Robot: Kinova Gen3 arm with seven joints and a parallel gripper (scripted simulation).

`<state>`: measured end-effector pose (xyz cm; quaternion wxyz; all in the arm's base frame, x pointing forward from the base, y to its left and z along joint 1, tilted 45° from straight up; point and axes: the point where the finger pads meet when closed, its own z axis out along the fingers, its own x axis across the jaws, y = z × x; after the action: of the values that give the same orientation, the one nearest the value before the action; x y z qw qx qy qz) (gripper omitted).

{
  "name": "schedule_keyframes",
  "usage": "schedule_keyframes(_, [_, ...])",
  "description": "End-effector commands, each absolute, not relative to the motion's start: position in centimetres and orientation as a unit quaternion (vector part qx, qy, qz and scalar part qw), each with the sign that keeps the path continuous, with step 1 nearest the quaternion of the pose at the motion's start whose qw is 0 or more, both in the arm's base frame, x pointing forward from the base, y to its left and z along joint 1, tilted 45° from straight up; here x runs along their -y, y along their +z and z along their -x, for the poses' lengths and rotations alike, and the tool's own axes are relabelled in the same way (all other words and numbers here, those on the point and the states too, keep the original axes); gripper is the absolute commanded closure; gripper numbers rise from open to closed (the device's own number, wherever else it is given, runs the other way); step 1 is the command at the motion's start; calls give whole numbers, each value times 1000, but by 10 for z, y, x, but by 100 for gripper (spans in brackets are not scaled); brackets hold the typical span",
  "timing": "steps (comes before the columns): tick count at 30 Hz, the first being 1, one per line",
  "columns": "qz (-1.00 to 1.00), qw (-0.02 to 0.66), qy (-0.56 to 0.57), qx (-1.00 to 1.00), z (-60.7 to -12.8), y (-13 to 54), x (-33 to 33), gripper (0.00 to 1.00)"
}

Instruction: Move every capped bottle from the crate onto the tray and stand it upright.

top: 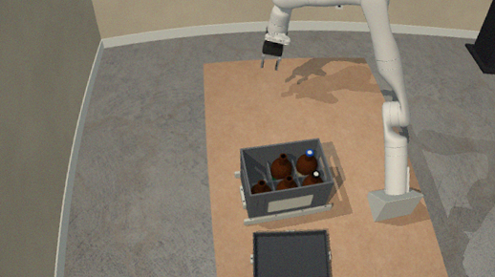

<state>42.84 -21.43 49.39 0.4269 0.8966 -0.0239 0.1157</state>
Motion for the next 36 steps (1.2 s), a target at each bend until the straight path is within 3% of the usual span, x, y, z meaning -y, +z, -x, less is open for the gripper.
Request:
schedule_keyframes(1, [-901,423,101,10,-428,487,207,0])
schedule_keyframes(36, [-919,387,13,-76,-421,418,137,0])
